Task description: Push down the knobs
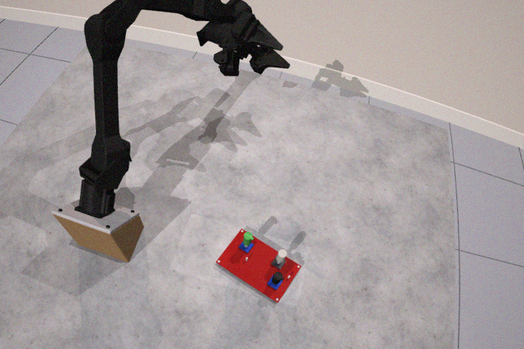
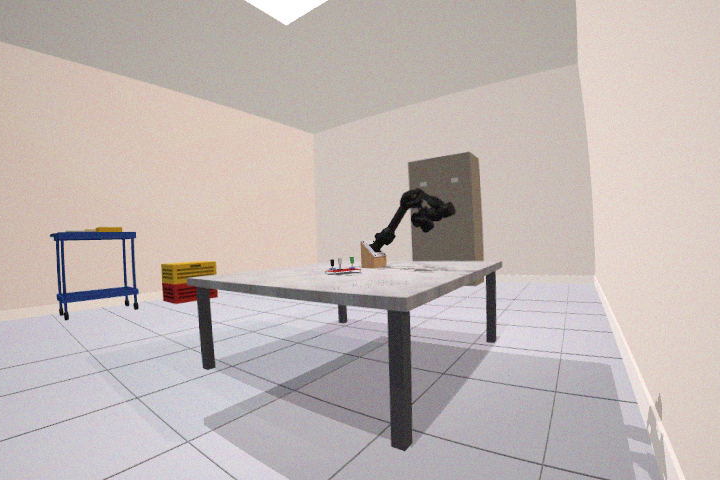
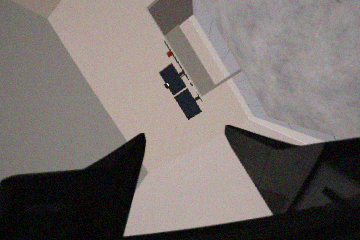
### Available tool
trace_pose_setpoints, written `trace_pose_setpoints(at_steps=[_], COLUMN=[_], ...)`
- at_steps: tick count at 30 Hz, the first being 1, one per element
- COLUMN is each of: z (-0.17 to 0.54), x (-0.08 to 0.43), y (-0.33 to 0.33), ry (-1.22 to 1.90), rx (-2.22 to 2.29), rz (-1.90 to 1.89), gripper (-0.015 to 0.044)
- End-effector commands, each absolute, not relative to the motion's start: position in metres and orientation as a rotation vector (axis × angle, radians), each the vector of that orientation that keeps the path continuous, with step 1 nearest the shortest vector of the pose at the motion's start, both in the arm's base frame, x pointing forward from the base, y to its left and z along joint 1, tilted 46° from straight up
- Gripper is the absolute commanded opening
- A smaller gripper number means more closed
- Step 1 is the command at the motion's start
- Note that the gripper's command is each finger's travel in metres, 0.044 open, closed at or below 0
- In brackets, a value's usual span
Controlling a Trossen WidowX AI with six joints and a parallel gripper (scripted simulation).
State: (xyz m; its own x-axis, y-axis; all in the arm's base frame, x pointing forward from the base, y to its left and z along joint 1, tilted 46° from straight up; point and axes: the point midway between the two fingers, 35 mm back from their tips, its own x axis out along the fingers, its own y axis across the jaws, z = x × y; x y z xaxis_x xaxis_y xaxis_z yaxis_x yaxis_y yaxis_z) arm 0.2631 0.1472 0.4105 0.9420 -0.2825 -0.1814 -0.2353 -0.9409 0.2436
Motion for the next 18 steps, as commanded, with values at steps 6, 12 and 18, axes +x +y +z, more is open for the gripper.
trace_pose_setpoints(at_steps=[6, 12, 18], z=[0.397, 0.379, 0.362], x=[0.274, 0.286, 0.298], y=[0.149, 0.148, 0.145], ry=[-0.39, -0.412, -0.447], rx=[2.932, 3.006, 3.079], rz=[-0.377, -0.46, -0.551], gripper=[0.0243, 0.0085, 0.0])
